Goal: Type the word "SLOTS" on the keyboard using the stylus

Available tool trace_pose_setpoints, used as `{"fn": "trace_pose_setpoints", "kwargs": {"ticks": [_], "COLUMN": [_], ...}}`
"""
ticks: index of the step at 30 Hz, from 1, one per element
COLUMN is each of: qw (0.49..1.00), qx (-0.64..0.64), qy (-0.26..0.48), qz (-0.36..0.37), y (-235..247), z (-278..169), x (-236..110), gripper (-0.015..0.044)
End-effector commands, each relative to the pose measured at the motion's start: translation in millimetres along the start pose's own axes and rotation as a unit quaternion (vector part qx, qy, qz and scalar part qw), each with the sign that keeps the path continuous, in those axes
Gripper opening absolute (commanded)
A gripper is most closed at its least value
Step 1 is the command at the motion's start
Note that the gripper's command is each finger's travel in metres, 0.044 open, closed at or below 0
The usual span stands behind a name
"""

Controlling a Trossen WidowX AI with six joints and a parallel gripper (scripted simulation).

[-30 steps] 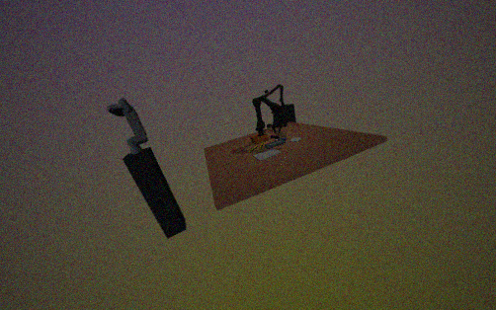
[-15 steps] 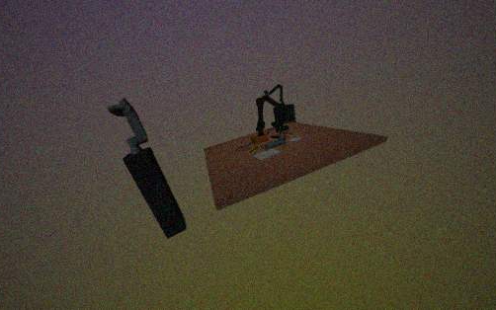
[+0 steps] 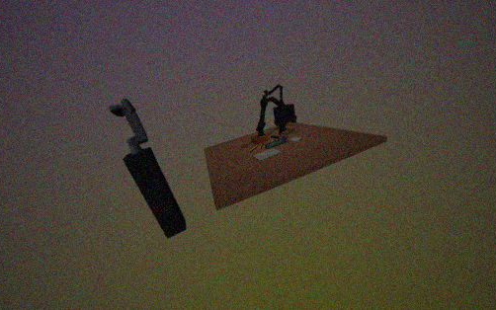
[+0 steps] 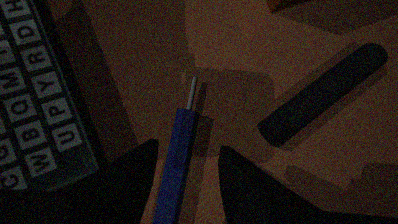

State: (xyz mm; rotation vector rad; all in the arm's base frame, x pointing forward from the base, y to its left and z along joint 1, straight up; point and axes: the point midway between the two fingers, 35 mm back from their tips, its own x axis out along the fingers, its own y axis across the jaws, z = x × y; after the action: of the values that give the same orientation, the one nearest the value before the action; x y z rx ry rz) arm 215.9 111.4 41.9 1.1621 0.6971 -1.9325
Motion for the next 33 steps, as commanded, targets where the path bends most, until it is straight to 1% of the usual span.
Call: {"fn": "trace_pose_setpoints", "kwargs": {"ticks": [1,9,33], "qw": [0.998,0.998,0.998], "qx": [0.063,0.063,0.063], "qy": [-0.02,-0.02,-0.02], "qz": [0.009,0.009,0.009], "y": [-3.2,-3.0,-1.5], "z": [-1.6,-3.0,-11.7], "x": [2.1,2.2,19.2], "gripper": [0.015,0.015,0.015]}}
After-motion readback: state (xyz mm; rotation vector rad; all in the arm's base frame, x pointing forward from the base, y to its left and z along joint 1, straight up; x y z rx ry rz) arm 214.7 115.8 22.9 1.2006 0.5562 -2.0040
